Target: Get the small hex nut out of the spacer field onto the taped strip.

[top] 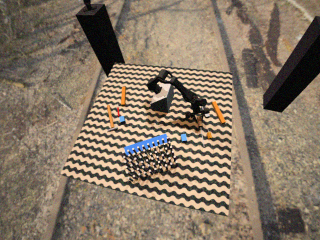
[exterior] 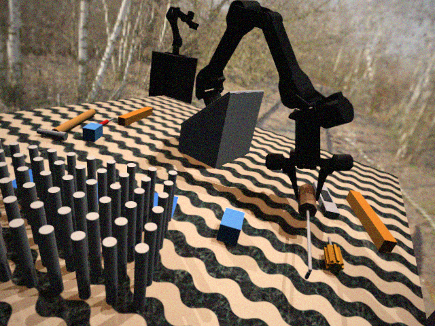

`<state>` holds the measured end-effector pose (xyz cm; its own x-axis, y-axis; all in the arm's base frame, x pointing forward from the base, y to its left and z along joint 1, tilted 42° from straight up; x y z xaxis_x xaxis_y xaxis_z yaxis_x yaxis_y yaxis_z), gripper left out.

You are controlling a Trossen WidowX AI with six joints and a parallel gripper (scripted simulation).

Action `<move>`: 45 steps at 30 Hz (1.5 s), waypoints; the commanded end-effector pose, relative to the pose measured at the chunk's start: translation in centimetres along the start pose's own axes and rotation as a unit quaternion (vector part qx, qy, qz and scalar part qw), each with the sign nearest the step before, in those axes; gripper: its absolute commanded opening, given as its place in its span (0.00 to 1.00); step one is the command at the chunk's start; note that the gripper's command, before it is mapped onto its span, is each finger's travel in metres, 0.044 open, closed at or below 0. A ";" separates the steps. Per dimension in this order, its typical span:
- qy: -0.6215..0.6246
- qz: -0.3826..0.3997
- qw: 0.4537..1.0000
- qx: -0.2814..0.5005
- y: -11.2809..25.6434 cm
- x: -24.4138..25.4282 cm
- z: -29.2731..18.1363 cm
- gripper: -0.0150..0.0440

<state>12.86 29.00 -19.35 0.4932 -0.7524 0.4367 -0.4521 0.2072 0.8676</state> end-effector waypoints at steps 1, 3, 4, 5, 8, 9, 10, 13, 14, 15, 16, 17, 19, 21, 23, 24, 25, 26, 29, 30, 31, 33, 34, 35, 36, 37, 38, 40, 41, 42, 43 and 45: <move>0.003 0.002 1.000 0.002 -0.4 0.1 0.3 0.25; 0.003 0.002 1.000 0.002 -0.5 0.2 0.5 0.25; 0.003 0.002 1.000 0.002 -0.6 0.2 0.6 0.25; 0.003 0.002 1.000 0.002 -0.7 0.3 0.7 0.25; 0.003 0.002 1.000 0.002 -1.0 0.3 0.9 0.25; 0.003 0.002 1.000 0.002 -1.0 0.4 1.0 0.25; 0.003 0.002 1.000 0.002 -1.1 0.4 1.1 0.25; 0.003 0.002 1.000 0.002 -1.4 0.5 1.3 0.25; 0.003 0.002 1.000 0.002 -1.5 0.5 1.4 0.25; 0.003 0.002 1.000 0.002 -1.5 0.6 1.5 0.25; 0.003 0.002 1.000 0.002 -1.6 0.6 1.5 0.25; 0.003 0.002 1.000 0.002 -1.7 0.6 1.6 0.25; 0.003 0.003 1.000 0.002 -1.9 0.7 1.8 0.25; 0.003 0.003 1.000 0.002 -2.0 0.8 1.9 0.25; 0.003 0.003 1.000 0.002 -2.2 0.8 2.1 0.25; 0.003 0.003 1.000 0.002 -2.2 0.9 2.2 0.25; 0.003 0.003 1.000 0.002 -2.3 0.9 2.3 0.25; 0.003 0.003 1.000 0.002 -2.4 0.9 2.4 0.25; 0.003 0.003 1.000 0.002 -2.6 1.0 2.6 0.25; 0.003 0.003 1.000 0.002 -2.7 1.1 2.7 0.25; 0.003 0.003 1.000 0.002 -2.8 1.1 2.8 0.25; 0.003 0.003 1.000 0.002 -2.9 1.2 2.9 0.25; 0.003 0.003 1.000 0.002 -3.0 1.2 3.0 0.25; 0.003 0.003 1.000 0.002 -3.1 1.2 3.1 0.25; 0.003 0.003 1.000 0.002 -3.1 1.3 3.2 0.25; 0.003 0.003 1.000 0.002 -3.2 1.3 3.2 0.25; 0.000 0.001 1.000 0.000 -3.0 1.2 3.0 0.30; 0.000 0.001 1.000 0.000 -3.0 1.2 3.0 0.39; 0.000 0.001 1.000 0.000 -3.0 1.2 3.0 0.43; 0.000 0.001 1.000 0.000 -3.0 1.2 3.0 0.48; 0.000 0.001 1.000 0.000 -3.0 1.2 3.0 0.52; 0.000 0.001 1.000 0.000 -3.0 1.2 3.0 0.61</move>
<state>12.53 25.54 -22.17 0.4930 -0.7505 0.4400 -0.4523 0.2109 0.8666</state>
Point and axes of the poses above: the point midway between the two fingers, 35 mm back from their tips, its own y axis back along the fingers, its own x axis across the jaws, z = x × y, the point moved 10 cm from there along y, back along the fingers, and after that the axes turned 13 degrees about y, right-handed, at the moved point
